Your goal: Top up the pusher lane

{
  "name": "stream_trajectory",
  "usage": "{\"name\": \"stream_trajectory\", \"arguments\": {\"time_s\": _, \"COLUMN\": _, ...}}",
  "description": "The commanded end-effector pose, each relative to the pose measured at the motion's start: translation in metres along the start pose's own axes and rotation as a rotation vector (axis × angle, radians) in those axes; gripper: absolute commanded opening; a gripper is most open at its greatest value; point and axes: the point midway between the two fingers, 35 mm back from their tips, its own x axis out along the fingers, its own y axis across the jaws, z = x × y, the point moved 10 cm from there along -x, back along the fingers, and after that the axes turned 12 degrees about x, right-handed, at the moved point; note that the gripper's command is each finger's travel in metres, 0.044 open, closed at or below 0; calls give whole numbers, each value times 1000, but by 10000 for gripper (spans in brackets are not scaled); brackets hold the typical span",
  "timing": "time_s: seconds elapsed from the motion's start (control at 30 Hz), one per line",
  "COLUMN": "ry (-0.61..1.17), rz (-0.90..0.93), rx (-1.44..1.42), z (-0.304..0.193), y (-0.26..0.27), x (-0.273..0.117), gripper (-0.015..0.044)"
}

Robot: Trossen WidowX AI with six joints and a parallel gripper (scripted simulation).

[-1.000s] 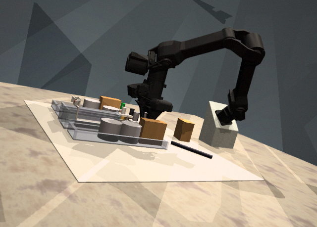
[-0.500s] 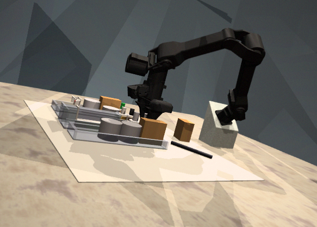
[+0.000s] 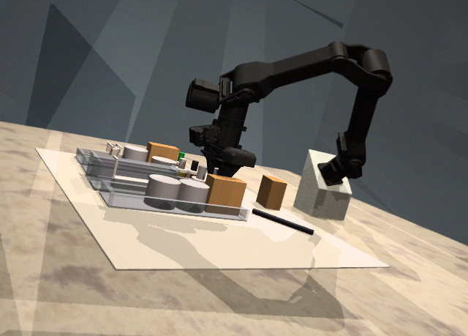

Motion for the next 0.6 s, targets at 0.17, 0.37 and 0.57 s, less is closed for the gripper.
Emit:
{"name": "stream_trajectory", "arguments": {"time_s": 0.17, "ry": -6, "rz": 10, "rx": -5, "z": -1, "y": 1, "x": 0, "gripper": 0}}
{"name": "stream_trajectory", "arguments": {"time_s": 0.37, "ry": -6, "rz": 10, "rx": -5, "z": -2, "y": 1, "x": 0, "gripper": 0}}
{"name": "stream_trajectory", "arguments": {"time_s": 0.57, "ry": -6, "rz": 10, "rx": -5, "z": -3, "y": 0, "x": 0, "gripper": 0}}
